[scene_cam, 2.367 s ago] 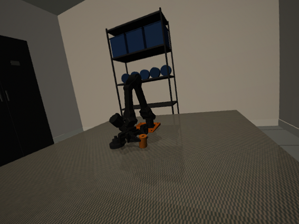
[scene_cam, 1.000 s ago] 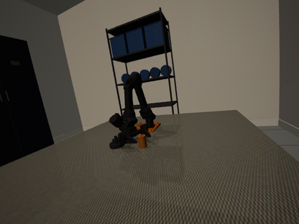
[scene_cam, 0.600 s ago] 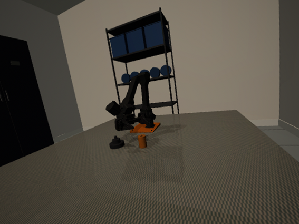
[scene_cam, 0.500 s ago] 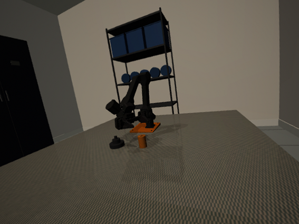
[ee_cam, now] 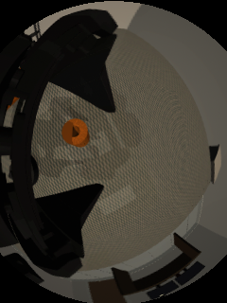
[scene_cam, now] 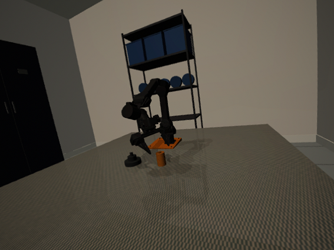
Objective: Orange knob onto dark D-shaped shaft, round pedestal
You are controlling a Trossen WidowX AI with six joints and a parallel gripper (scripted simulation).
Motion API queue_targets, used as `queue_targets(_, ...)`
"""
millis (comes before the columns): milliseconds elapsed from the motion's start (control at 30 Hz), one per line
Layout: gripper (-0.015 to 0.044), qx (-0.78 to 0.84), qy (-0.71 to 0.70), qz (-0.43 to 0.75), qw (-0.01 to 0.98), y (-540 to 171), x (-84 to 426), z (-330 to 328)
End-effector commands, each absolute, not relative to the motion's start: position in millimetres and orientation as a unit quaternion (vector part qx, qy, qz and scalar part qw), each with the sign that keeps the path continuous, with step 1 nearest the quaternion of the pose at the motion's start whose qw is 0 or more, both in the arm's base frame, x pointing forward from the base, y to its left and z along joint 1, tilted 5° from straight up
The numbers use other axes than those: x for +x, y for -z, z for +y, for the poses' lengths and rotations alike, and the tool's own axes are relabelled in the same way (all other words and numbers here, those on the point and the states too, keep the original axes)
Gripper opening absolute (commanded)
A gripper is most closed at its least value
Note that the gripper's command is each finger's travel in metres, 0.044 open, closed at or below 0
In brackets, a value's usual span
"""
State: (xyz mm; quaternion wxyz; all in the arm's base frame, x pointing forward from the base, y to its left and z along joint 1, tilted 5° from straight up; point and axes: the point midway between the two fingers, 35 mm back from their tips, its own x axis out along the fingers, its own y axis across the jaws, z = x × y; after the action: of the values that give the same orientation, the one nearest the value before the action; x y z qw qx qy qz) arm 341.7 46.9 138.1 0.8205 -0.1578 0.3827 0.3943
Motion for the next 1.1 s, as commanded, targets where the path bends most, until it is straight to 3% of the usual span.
queue_targets(0,0.0440,-0.282,-0.356,0.531,0.716,-159,318,45)
queue_targets(133,0.0440,-0.345,-0.337,0.581,0.655,-177,302,40)
queue_targets(600,0.0440,-0.340,-0.333,0.583,0.658,-177,302,40)
queue_targets(967,0.0440,0.009,-0.021,0.672,0.741,-176,302,40)
queue_targets(1067,0.0440,0.032,0.000,0.672,0.740,-176,302,40)
